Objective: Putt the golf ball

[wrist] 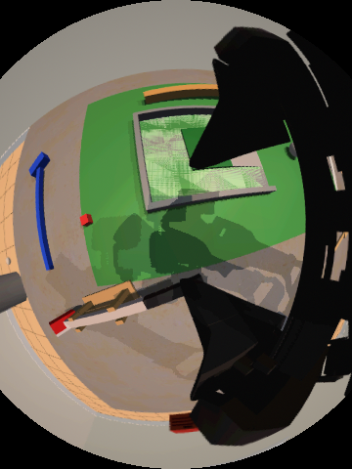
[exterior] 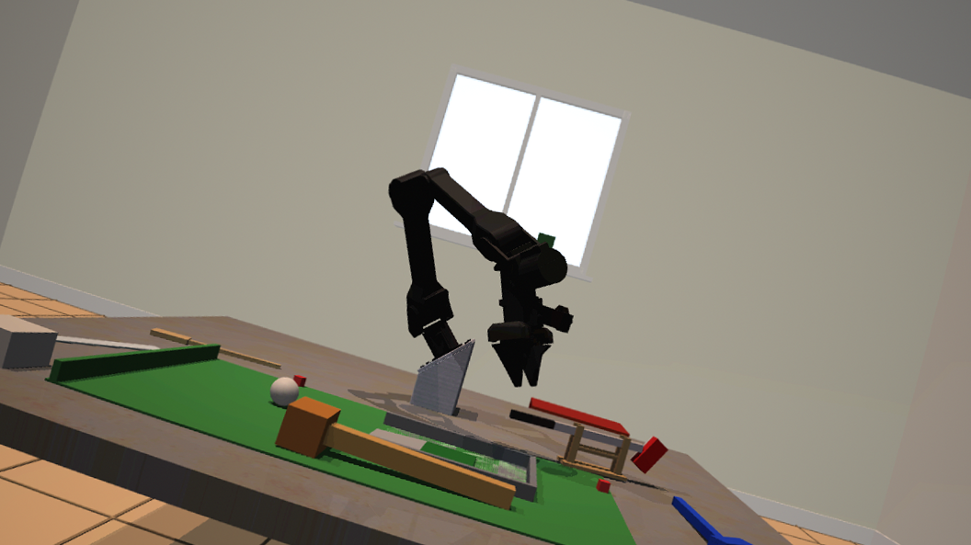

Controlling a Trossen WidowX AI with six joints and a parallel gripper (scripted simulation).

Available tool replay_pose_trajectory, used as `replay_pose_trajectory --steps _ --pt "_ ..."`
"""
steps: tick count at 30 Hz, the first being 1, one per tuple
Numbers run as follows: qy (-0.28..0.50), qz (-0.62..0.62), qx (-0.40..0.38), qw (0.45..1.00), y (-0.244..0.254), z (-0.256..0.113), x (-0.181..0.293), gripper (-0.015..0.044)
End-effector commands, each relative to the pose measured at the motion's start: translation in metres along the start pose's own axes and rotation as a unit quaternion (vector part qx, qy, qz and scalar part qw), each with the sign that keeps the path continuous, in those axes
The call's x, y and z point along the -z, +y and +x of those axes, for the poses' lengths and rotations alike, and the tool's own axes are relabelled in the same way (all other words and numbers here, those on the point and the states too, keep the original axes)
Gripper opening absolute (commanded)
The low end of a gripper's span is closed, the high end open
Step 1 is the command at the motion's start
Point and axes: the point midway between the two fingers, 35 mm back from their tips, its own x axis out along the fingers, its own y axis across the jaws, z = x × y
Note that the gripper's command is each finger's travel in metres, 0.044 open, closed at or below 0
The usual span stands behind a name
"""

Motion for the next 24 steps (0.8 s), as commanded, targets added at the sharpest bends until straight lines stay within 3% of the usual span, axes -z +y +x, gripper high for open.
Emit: replay_pose_trajectory --steps 1,4,11,24 --pt "0.040 -0.175 -0.059 0.982 0.060 0.018 -0.002 0.0440" --pt "0.054 -0.236 -0.079 0.967 0.080 0.023 0.000 0.0440" --pt "0.054 -0.236 -0.079 0.967 0.080 0.025 0.000 0.0440" --pt "0.055 -0.236 -0.079 0.967 0.080 0.065 0.016 0.0440"
